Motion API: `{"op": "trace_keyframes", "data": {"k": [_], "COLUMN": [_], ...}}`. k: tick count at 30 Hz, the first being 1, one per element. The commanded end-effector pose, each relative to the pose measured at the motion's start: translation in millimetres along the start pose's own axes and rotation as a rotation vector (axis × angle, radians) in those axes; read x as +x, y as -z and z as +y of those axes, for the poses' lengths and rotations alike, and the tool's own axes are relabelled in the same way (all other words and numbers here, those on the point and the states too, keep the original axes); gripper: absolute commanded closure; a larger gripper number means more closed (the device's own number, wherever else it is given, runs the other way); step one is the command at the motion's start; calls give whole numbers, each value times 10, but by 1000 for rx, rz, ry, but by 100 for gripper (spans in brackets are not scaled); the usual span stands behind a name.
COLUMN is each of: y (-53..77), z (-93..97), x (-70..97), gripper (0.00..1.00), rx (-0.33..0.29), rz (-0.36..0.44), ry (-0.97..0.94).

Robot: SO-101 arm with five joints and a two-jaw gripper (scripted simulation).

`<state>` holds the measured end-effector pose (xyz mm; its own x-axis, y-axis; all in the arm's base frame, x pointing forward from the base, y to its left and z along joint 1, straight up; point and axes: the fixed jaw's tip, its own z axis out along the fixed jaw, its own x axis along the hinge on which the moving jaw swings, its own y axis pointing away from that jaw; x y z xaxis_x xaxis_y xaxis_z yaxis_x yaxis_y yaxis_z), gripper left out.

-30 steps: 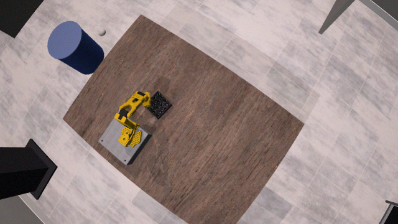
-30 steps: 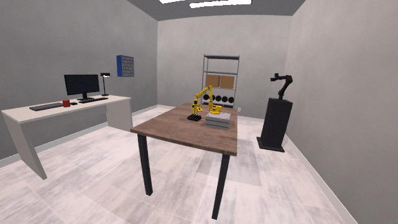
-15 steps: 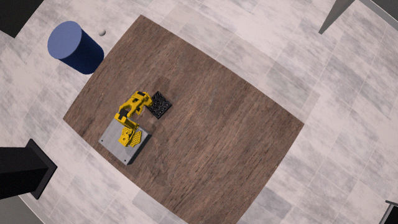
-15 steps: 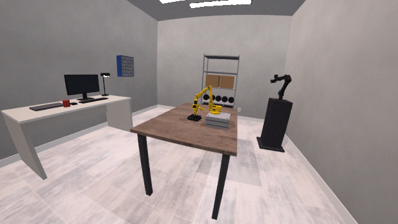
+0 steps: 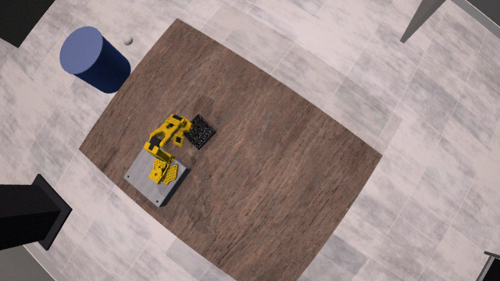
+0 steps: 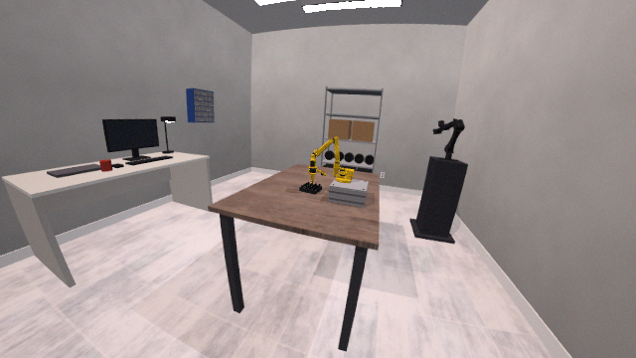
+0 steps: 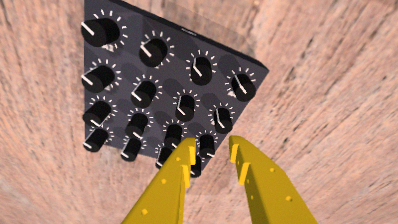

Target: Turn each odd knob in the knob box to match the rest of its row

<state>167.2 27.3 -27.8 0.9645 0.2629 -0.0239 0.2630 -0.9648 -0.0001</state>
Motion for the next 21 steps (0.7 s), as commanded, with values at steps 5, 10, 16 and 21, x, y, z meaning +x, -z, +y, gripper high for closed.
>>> {"op": "trace_keyframes", "data": {"k": [5, 10, 16, 21], "y": [18, 18, 18, 18], "z": [-3, -4, -5, -5], "x": [23, 28, 30, 31], "gripper": [90, 90, 90, 90], "rx": [-1, -2, -2, -2], "rz": [18, 18, 18, 18], "ry": [147, 207, 237, 256]}}
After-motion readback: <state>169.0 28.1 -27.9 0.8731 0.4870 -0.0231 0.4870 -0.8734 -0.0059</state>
